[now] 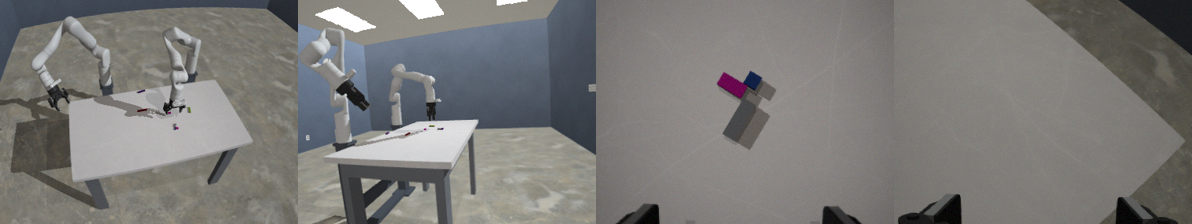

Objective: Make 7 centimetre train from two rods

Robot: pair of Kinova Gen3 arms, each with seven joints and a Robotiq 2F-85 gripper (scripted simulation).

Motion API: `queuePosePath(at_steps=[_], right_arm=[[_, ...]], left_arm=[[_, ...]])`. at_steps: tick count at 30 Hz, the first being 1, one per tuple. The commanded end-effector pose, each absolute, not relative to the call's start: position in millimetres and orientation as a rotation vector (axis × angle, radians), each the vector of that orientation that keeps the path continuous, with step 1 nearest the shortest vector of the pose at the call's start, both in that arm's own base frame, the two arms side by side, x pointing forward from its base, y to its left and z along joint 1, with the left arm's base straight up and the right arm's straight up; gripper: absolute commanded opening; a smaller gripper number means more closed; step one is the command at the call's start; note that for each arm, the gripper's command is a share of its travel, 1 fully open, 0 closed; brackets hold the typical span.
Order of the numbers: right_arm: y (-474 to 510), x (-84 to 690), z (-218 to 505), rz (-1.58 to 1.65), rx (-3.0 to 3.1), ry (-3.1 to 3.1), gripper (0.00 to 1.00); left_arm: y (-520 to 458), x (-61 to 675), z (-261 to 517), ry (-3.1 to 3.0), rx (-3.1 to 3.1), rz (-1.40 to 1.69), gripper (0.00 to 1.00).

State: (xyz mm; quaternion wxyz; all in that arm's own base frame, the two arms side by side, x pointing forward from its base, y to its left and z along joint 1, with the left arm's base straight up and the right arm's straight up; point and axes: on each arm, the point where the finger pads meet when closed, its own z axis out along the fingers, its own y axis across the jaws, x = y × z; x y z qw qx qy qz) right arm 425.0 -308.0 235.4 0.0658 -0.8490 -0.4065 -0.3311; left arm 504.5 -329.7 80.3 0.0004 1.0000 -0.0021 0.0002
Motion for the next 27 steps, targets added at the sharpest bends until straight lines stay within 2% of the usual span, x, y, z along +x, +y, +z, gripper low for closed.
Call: queuePosePath(at_steps=[1, 27], right_arm=[[-319.6, 409.5, 232.4, -0.974, -2.577, -1.276, 1.000], [-382.4, 299.3, 211.1, -0.739, -2.621, -1.582, 1.000]], left_arm=[[-329.4, 505.3, 81.1, -0.001, 3.140, 0.003, 1.000], [-329.4, 505.3, 81.1, -0.001, 3.140, 0.003, 1.000]])
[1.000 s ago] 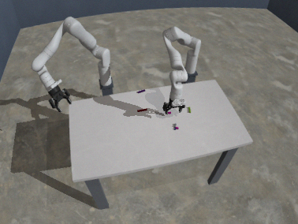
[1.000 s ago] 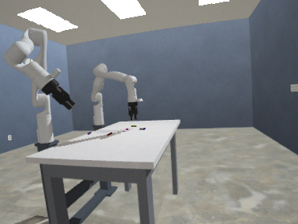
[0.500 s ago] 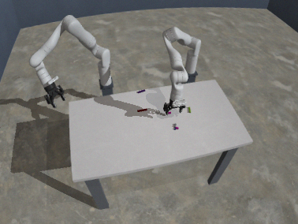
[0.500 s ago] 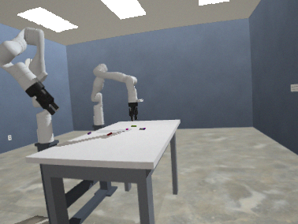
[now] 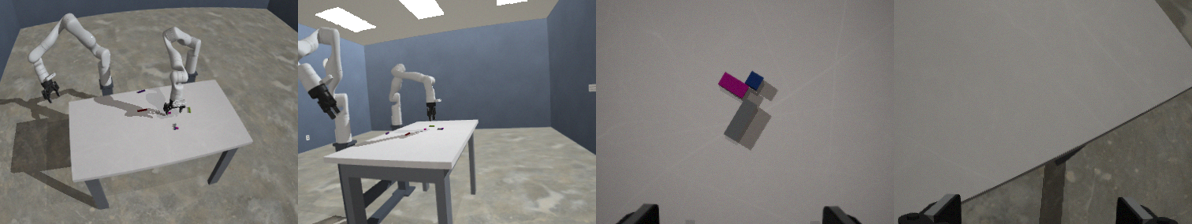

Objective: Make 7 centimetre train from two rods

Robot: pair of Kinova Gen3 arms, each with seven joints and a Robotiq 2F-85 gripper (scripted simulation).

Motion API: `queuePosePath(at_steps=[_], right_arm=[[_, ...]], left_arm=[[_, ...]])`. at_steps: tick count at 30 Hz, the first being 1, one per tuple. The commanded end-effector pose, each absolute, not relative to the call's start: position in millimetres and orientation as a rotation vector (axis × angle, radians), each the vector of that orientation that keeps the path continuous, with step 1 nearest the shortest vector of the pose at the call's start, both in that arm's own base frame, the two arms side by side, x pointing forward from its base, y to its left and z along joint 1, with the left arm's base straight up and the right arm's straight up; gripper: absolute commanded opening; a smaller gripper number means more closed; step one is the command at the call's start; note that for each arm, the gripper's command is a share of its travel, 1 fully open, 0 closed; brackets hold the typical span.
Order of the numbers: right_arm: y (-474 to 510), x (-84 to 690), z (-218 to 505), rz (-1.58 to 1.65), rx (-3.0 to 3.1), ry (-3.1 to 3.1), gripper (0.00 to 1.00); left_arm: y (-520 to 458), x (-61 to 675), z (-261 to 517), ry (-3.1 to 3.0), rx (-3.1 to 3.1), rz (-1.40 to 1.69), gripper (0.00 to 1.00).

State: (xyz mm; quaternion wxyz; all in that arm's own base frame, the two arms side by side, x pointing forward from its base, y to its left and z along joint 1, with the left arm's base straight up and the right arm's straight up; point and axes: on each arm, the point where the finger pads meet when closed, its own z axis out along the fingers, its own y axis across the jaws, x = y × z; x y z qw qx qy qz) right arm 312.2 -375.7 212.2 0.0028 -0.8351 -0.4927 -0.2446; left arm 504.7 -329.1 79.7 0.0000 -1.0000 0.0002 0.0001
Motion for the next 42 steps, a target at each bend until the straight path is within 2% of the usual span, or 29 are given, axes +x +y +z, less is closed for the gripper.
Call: queuePosePath(at_steps=[1, 42], right_arm=[[-384.5, 294.7, 210.5, -0.729, -2.621, -1.594, 1.000], [-442.2, 96.6, 196.5, -0.252, -2.465, -2.015, 1.000]], left_arm=[[-329.4, 505.3, 81.1, 0.001, -3.143, -0.003, 1.000], [-329.4, 505.3, 81.1, 0.001, -3.143, -0.003, 1.000]])
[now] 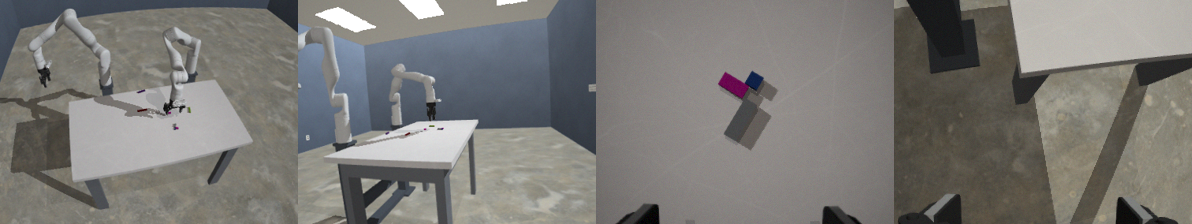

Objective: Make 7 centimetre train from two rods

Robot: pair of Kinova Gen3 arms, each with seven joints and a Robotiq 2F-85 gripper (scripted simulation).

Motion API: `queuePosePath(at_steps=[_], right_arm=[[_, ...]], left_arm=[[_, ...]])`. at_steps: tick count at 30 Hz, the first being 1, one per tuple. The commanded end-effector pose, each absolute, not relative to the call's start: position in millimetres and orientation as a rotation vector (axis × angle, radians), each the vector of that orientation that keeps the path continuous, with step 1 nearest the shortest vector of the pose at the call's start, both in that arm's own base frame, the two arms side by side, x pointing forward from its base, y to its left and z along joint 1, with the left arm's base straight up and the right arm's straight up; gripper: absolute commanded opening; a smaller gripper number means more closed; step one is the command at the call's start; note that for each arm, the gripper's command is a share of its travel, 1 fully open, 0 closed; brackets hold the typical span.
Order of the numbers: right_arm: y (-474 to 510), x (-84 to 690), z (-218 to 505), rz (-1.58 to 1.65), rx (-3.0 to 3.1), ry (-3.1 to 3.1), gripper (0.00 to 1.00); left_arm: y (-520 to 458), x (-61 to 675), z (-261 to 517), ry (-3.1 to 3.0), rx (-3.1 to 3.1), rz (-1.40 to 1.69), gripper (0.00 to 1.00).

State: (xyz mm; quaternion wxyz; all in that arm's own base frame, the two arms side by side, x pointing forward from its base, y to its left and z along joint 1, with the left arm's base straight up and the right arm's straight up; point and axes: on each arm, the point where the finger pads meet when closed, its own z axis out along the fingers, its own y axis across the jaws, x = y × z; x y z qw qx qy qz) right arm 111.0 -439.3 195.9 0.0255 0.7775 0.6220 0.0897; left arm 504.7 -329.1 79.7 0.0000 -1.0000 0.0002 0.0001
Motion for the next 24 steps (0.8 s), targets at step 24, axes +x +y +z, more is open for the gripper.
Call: queuePosePath(at_steps=[24], right_arm=[[-449.8, -10.7, 199.6, 0.014, 2.272, 2.163, 1.000]], left_arm=[[-329.3, 505.2, 81.0, 0.016, -3.143, -0.002, 1.000]])
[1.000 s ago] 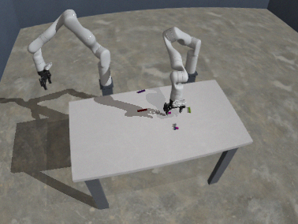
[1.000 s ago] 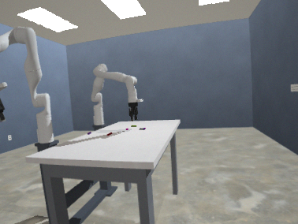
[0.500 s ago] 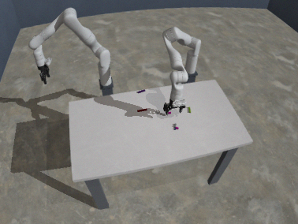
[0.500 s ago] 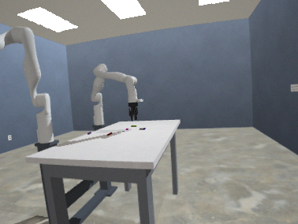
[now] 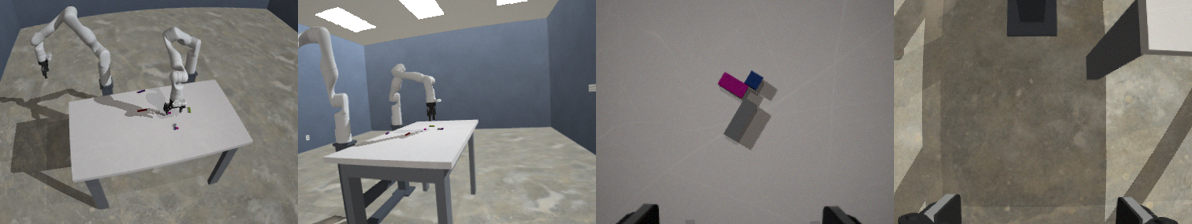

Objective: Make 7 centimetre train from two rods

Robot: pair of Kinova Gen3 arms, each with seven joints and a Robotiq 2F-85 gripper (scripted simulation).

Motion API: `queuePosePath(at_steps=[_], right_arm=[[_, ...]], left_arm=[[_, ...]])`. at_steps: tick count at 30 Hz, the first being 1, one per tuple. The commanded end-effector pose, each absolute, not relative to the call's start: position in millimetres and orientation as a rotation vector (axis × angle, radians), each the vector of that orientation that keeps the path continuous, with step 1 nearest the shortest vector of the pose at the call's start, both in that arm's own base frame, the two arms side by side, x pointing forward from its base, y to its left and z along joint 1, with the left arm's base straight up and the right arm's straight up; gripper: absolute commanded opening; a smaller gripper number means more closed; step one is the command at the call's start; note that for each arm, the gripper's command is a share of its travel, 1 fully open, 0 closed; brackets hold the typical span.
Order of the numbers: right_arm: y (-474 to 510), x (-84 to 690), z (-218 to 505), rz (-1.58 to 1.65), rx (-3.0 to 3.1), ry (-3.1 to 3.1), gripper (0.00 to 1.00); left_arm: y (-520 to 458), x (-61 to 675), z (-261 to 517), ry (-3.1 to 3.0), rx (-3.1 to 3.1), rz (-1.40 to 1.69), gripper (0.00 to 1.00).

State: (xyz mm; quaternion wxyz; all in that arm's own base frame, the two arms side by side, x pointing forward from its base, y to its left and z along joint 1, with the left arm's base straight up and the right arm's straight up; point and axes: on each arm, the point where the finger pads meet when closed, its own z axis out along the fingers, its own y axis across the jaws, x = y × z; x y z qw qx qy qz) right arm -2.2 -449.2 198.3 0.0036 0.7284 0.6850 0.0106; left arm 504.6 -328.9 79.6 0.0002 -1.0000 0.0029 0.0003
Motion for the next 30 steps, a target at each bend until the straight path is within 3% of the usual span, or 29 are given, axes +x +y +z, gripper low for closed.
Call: queuePosePath(at_steps=[1, 30], right_arm=[[-449.7, -13.1, 199.7, 0.009, 2.269, 2.168, 1.000], [-449.7, -17.5, 200.0, 0.000, 2.264, 2.178, 1.000]], left_arm=[[-329.2, 505.1, 80.9, 0.020, -3.143, -0.002, 1.000], [-329.5, 505.8, 81.2, 0.001, -3.143, -0.003, 1.000]])
